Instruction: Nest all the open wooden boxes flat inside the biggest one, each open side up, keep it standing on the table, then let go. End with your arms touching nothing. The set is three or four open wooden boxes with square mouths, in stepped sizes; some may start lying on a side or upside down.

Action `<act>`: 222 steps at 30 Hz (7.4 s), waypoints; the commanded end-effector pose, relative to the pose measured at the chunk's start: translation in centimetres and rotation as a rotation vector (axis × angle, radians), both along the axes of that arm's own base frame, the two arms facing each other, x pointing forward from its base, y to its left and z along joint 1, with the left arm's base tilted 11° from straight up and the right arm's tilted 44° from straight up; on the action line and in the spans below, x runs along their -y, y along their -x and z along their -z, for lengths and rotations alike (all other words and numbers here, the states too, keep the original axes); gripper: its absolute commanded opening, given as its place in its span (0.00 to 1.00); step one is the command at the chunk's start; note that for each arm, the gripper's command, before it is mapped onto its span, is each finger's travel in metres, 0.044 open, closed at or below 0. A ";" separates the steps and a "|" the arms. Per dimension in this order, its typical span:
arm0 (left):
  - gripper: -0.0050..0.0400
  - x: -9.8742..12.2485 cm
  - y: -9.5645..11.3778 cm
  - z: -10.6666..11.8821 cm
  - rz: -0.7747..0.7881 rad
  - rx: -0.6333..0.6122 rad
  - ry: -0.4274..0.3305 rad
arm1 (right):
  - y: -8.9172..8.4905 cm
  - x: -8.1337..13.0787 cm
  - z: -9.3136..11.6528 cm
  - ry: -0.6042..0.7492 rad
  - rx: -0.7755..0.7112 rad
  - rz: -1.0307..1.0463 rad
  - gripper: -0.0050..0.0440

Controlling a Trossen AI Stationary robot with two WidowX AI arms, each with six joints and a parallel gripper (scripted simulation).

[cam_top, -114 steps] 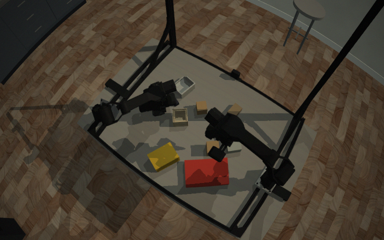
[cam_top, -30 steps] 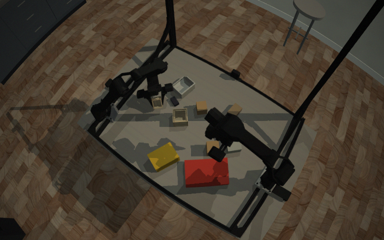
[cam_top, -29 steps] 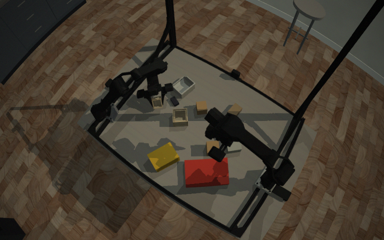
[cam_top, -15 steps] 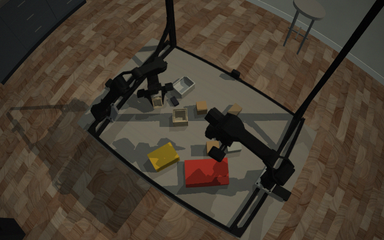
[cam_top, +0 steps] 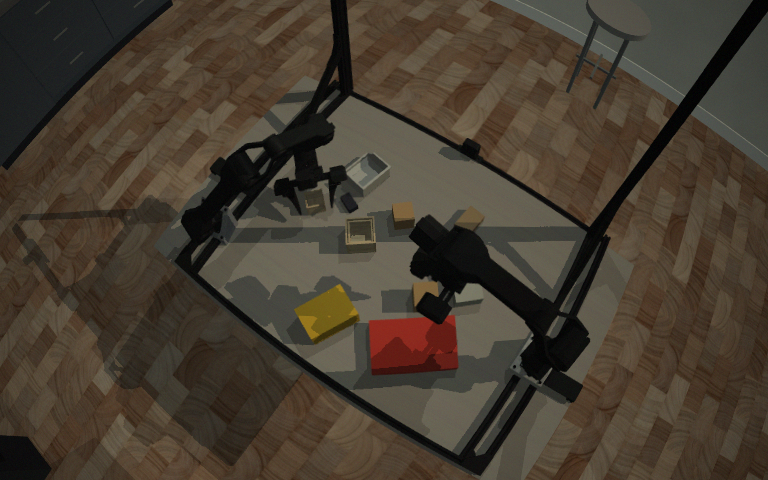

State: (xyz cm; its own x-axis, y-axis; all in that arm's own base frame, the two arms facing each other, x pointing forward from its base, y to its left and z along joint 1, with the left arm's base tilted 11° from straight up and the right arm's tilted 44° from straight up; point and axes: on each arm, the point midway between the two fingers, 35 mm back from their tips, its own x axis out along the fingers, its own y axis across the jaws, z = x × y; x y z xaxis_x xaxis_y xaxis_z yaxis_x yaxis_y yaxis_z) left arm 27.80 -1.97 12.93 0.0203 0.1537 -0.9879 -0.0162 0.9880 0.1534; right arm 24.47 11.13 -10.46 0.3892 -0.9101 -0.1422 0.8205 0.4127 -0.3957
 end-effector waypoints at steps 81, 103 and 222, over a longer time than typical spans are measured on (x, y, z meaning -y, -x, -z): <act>1.00 0.0 0.0 0.0 0.001 0.001 0.000 | 0.9 -3.6 -1.9 -0.507 -0.658 0.104 0.92; 1.00 0.0 0.0 0.0 0.001 0.001 0.000 | 0.9 -3.7 -1.9 -0.179 -1.534 -0.441 0.92; 1.00 0.0 0.0 0.0 0.001 0.001 0.000 | -2.1 -5.1 -3.4 0.107 -2.058 -0.822 0.10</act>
